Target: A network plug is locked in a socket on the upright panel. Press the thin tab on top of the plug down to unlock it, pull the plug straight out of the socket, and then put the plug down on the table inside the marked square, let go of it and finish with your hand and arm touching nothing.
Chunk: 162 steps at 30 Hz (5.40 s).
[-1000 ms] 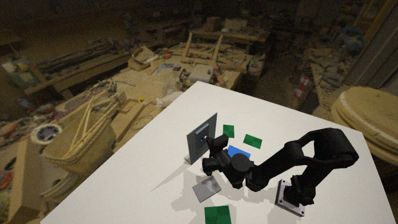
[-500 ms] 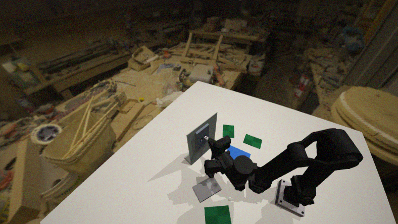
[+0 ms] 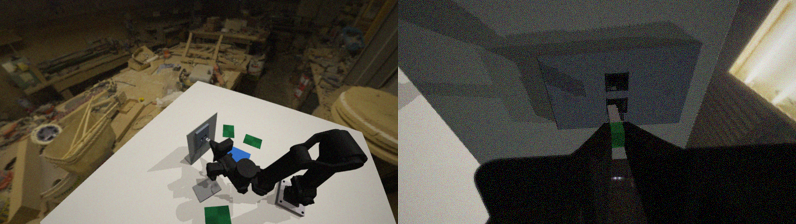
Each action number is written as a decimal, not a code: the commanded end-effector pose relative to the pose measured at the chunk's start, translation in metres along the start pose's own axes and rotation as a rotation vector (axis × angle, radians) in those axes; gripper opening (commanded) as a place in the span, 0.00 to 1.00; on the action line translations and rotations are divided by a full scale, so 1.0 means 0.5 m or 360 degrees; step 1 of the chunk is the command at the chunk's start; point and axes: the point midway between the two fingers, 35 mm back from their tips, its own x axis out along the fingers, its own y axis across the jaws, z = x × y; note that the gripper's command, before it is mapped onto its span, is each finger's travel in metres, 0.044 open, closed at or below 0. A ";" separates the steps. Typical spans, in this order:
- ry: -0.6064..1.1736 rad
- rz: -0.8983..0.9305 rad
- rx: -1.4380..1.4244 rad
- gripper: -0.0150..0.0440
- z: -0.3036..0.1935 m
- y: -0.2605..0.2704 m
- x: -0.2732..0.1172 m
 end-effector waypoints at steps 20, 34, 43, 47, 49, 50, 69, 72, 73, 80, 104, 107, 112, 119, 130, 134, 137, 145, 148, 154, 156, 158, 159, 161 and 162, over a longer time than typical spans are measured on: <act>0.0007 0.0000 0.0009 0.25 -0.006 0.000 -0.037; 0.0007 0.0001 0.0009 0.25 -0.007 0.000 -0.057; 0.0007 0.0002 0.0008 0.25 -0.008 0.001 -0.070; 0.0007 0.0002 0.0008 0.25 -0.009 0.001 -0.076; 0.0007 0.0003 0.0008 0.25 -0.009 0.001 -0.078; 0.0007 0.0003 0.0008 0.25 -0.009 0.001 -0.080; 0.0003 0.0002 0.0007 0.25 -0.012 -0.051 -0.092; 0.0003 0.0003 0.0007 0.25 -0.014 -0.062 -0.096; 0.0004 0.0003 0.0007 0.25 -0.015 -0.065 -0.097; 0.0005 0.0003 0.0008 0.25 -0.022 -0.089 -0.105; -0.0059 0.0188 -0.0198 0.25 -0.055 -0.085 -0.069; -0.0076 0.0246 -0.0242 0.25 -0.063 -0.073 -0.058; -0.0105 0.0352 -0.0306 0.25 -0.078 -0.053 -0.042; -0.0146 0.0517 -0.0372 0.25 -0.104 -0.023 -0.028; -0.0209 0.0796 -0.0408 0.25 -0.150 0.024 -0.021; -0.0233 0.0906 -0.0406 0.25 -0.168 0.041 -0.024; -0.0251 0.0990 -0.0397 0.25 -0.182 0.053 -0.029; -0.0299 0.1218 -0.0342 0.25 -0.217 0.082 -0.049; -0.0317 0.1303 -0.0310 0.25 -0.229 0.092 -0.059; -0.0353 0.1470 -0.0224 0.25 -0.251 0.107 -0.084; -0.0361 0.1506 -0.0203 0.25 -0.256 0.110 -0.090; -0.0362 0.1511 -0.0200 0.25 -0.256 0.110 -0.091; -0.0362 0.1511 -0.0200 0.25 -0.256 0.110 -0.091; -0.0362 0.1511 -0.0200 0.25 -0.256 0.115 -0.090; -0.0362 0.1511 -0.0200 0.25 -0.256 0.119 -0.090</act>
